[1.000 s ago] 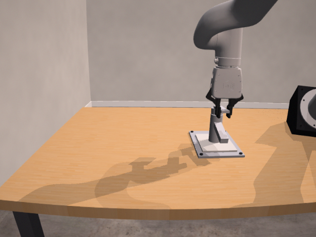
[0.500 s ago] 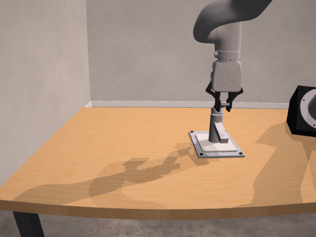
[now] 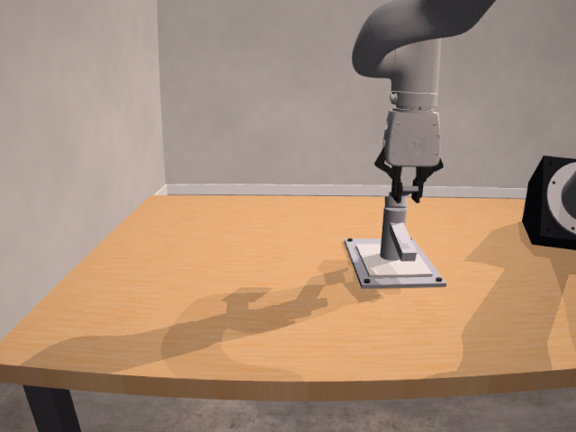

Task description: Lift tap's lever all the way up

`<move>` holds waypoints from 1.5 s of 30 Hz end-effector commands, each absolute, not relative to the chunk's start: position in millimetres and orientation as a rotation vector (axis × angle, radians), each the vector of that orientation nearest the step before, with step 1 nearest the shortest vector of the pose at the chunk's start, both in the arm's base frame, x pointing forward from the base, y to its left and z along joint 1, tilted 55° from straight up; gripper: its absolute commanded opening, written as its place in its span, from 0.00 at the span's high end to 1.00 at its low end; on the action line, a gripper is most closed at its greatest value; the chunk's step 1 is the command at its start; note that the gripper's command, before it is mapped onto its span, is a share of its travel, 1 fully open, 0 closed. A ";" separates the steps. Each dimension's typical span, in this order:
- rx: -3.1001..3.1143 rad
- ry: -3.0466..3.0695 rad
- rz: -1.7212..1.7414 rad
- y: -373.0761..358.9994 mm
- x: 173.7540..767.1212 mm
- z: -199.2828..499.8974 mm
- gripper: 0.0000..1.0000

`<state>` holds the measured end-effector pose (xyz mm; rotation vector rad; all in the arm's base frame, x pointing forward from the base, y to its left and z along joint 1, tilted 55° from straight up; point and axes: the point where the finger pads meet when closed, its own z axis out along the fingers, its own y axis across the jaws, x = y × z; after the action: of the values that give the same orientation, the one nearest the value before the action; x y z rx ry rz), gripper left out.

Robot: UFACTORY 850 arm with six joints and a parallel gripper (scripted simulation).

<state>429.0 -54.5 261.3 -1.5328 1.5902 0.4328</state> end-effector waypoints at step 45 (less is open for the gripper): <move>-1.533 1.590 0.431 -55.4 429.3 261.6 0.32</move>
<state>429.0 -54.8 261.3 -1.5329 1.5904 0.4325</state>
